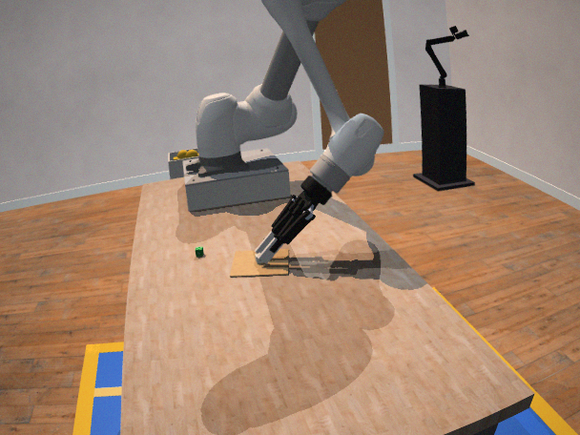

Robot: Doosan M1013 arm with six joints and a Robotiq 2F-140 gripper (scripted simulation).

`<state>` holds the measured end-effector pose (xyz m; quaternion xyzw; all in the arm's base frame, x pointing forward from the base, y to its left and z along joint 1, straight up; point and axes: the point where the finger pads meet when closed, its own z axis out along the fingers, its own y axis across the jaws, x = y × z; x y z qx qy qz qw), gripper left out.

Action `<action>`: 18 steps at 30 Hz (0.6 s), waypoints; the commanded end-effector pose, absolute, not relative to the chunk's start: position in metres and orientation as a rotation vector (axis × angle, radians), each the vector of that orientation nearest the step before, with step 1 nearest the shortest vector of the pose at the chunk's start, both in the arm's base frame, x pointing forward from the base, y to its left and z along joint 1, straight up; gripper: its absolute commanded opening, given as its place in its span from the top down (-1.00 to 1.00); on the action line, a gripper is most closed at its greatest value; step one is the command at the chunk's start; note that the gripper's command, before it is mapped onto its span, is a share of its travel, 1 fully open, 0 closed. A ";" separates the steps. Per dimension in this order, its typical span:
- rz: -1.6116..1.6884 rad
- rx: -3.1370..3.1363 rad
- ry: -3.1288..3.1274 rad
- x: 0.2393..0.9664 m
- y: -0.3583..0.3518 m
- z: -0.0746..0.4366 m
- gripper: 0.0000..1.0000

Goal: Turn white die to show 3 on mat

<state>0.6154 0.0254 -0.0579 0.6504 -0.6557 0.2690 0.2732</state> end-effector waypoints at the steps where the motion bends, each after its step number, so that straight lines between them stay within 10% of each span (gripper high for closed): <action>1: 0.724 1.750 -1.764 0.615 0.025 -0.058 0.57; 18: 0.724 1.750 -1.764 0.615 0.025 -0.058 0.81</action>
